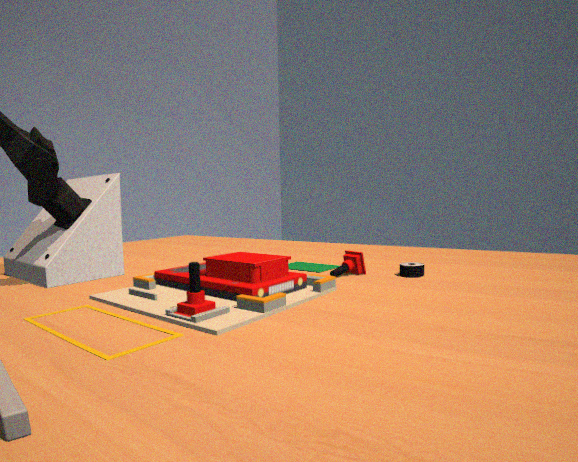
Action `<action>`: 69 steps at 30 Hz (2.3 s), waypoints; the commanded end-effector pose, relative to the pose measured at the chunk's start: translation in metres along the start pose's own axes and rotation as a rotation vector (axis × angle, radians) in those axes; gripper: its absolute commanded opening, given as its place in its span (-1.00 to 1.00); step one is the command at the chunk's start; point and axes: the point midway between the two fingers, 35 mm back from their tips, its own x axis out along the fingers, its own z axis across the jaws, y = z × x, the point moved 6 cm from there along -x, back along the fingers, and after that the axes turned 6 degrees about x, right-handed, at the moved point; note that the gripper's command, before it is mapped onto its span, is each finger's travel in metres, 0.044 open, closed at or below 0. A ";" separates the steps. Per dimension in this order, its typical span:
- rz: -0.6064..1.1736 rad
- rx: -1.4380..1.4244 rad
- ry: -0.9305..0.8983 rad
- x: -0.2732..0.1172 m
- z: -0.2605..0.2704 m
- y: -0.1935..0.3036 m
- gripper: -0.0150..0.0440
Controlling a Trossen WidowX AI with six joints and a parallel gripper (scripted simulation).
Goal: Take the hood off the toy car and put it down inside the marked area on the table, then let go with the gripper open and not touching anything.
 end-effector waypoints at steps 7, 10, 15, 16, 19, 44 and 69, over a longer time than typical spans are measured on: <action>-0.135 0.159 -0.212 -0.016 0.055 -0.034 0.88; -0.183 0.241 -0.343 -0.029 0.085 -0.050 1.00; -0.207 0.306 -0.553 -0.055 0.134 -0.056 1.00; -0.208 0.329 -0.594 -0.060 0.142 -0.059 1.00; -0.201 0.393 -0.717 -0.077 0.166 -0.067 1.00; 0.520 0.597 -1.731 -0.297 0.327 -0.049 1.00; 2.065 -0.366 -1.471 -0.539 0.284 0.088 1.00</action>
